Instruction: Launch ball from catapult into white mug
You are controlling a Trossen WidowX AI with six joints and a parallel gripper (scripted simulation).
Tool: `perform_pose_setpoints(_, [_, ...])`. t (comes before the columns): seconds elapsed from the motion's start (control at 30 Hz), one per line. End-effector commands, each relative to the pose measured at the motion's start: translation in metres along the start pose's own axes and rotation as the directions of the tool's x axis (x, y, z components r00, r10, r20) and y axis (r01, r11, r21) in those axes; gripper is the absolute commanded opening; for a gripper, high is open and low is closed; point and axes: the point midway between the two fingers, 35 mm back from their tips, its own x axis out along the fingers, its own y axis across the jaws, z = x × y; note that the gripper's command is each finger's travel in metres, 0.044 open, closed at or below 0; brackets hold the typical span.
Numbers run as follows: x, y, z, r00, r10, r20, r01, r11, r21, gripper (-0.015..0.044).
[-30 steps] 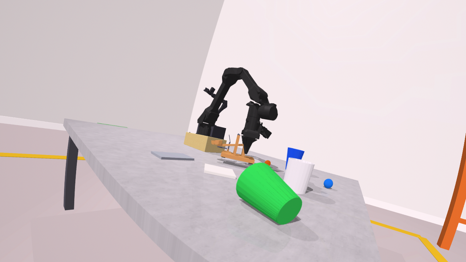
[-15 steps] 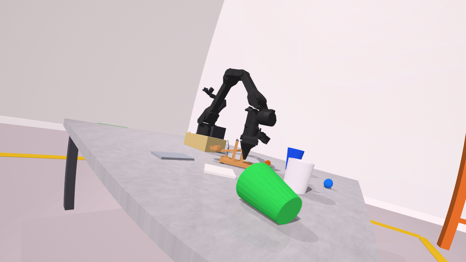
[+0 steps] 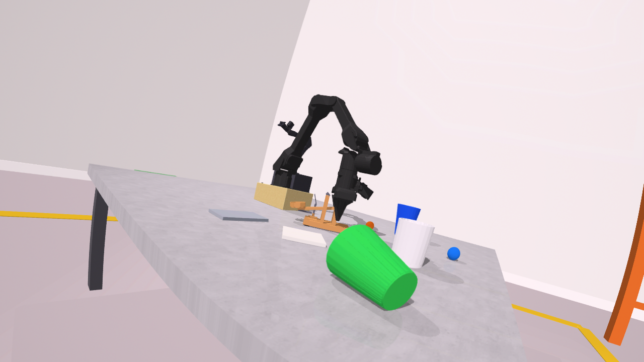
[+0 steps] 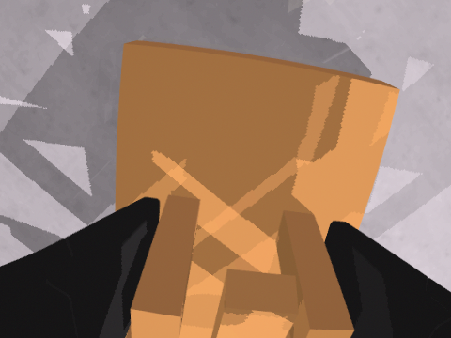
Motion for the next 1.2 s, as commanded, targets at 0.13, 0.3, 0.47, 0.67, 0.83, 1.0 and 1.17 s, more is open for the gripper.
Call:
perform_pose_setpoints(0.13, [-0.001, 0.000, 0.000, 1.000, 0.000, 0.001, 0.000, 1.000, 0.000, 0.0368])
perform_pose_setpoints(0.3, [-0.059, -0.003, 0.003, 1.000, 0.000, 0.001, 0.000, 1.000, 0.000, 0.0440])
perform_pose_setpoints(0.47, [-0.101, 0.000, 0.001, 1.000, 0.000, 0.001, 0.000, 1.000, 0.000, 0.0440])
perform_pose_setpoints(0.67, [-0.090, -0.002, 0.003, 1.000, -0.008, 0.007, 0.008, 1.000, 0.005, 0.0440])
perform_pose_setpoints(0.83, [-0.072, 0.000, 0.001, 1.000, -0.002, -0.003, 0.002, 1.000, 0.011, 0.0440])
perform_pose_setpoints(1.0, [-0.048, 0.001, 0.000, 1.000, -0.002, -0.003, 0.002, 1.000, 0.011, 0.0440])
perform_pose_setpoints(1.17, [-0.046, 0.001, 0.000, 1.000, -0.002, -0.003, 0.002, 1.000, 0.011, 0.0440])
